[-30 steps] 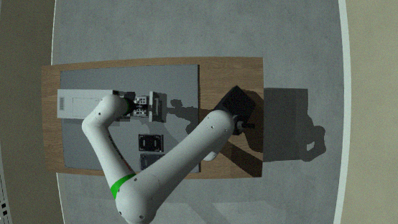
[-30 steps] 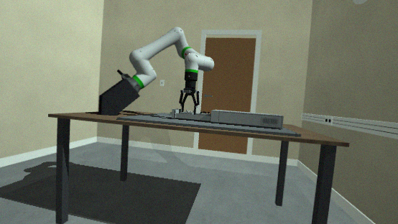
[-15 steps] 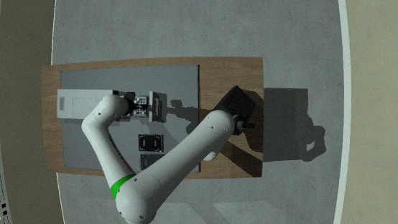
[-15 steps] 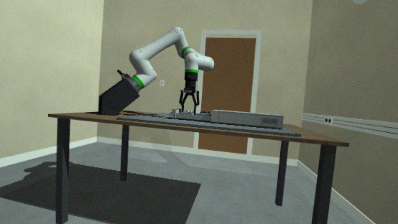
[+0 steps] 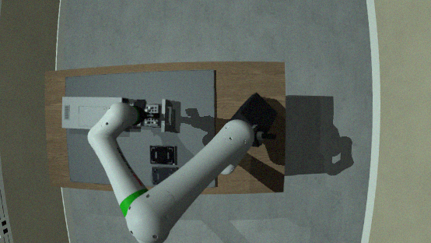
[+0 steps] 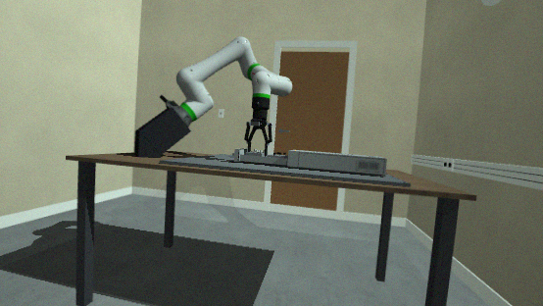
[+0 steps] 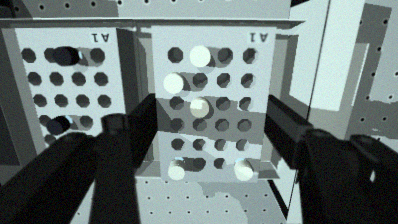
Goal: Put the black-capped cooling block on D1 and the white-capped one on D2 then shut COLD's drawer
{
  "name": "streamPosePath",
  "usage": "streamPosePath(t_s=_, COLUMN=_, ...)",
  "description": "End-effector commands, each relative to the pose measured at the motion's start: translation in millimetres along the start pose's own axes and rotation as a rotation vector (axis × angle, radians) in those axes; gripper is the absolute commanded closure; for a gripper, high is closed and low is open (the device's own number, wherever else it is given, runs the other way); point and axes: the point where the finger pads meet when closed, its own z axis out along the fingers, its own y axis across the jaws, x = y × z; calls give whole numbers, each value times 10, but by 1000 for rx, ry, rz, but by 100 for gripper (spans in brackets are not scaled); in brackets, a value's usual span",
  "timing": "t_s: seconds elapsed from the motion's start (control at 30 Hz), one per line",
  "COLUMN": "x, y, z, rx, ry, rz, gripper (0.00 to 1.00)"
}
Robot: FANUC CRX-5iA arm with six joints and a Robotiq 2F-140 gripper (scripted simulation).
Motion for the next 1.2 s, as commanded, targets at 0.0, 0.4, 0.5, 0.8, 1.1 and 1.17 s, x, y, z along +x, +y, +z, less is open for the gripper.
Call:
streamPosePath(t_s=0.0, x=4, y=-4, z=-8, rx=1, ry=1, rz=0, gripper=90)
streamPosePath(t_s=0.4, x=4, y=-4, z=-45, rx=1, ry=1, rz=0, gripper=90)
streamPosePath(t_s=0.5, x=4, y=-4, z=-71, rx=1, ry=1, rz=0, gripper=90)
streamPosePath(t_s=0.8, x=4, y=-4, z=-164, rx=1, ry=1, rz=0, gripper=90)
streamPosePath(t_s=1.1, x=4, y=-3, z=-271, rx=1, ry=1, rz=0, gripper=90)
streamPosePath(t_s=1.17, x=4, y=-4, z=-284, rx=1, ry=1, rz=0, gripper=90)
